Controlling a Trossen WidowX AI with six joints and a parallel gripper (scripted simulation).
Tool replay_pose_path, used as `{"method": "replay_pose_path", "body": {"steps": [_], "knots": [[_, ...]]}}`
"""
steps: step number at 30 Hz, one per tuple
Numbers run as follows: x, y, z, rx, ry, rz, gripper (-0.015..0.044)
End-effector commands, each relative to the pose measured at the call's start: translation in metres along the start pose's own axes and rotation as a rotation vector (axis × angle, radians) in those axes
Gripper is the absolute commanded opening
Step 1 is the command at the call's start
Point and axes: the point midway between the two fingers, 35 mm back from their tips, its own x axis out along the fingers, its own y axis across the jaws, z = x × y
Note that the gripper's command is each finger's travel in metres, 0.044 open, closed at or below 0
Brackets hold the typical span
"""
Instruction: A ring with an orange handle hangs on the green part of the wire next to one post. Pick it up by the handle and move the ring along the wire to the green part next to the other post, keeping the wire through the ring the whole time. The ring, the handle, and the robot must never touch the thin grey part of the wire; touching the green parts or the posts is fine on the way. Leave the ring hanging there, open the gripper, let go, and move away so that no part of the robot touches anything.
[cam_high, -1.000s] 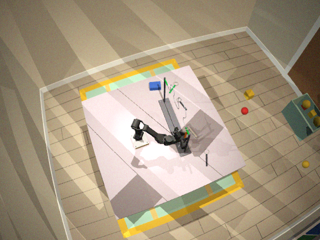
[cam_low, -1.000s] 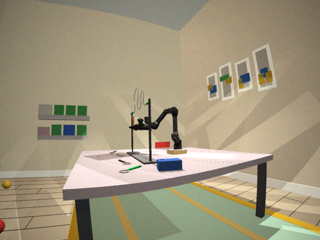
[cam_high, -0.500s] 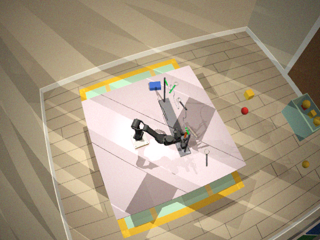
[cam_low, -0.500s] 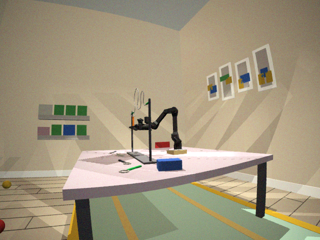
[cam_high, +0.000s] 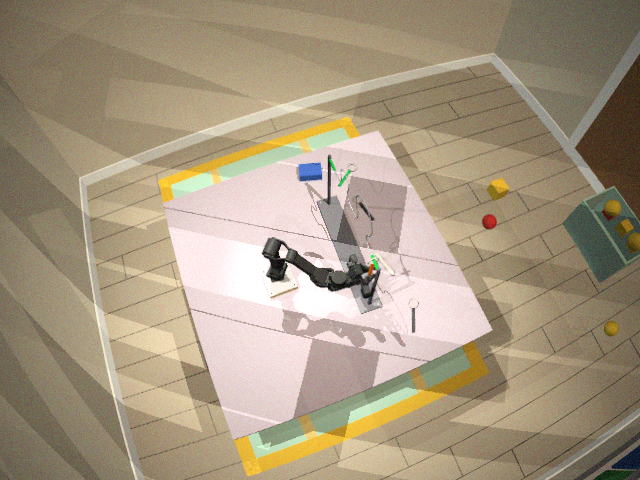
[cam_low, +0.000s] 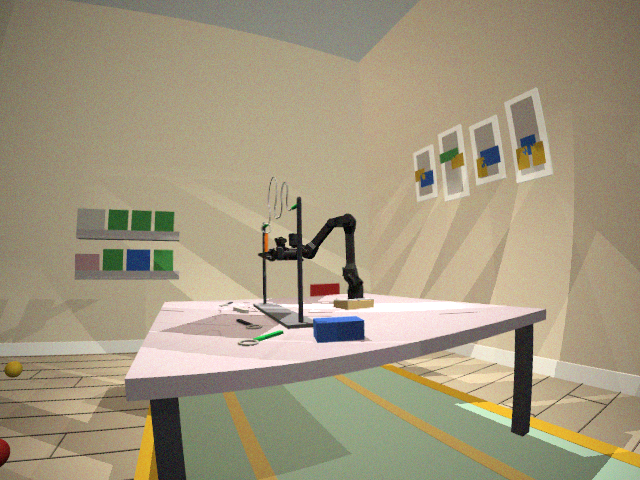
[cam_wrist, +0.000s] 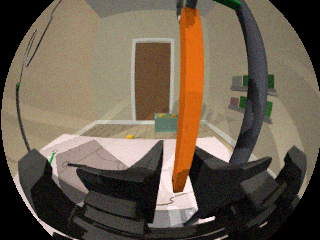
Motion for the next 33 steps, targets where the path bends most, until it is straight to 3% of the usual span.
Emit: {"method": "replay_pose_path", "body": {"steps": [1, 7, 33], "knots": [[0.0, 0.0, 0.0, 0.0, 0.0, 0.0, 0.0003], [0.0, 0.0, 0.0, 0.0, 0.0, 0.0, -0.015], [0.0, 0.0, 0.014, 0.0, -0.003, -0.007, -0.015]]}}
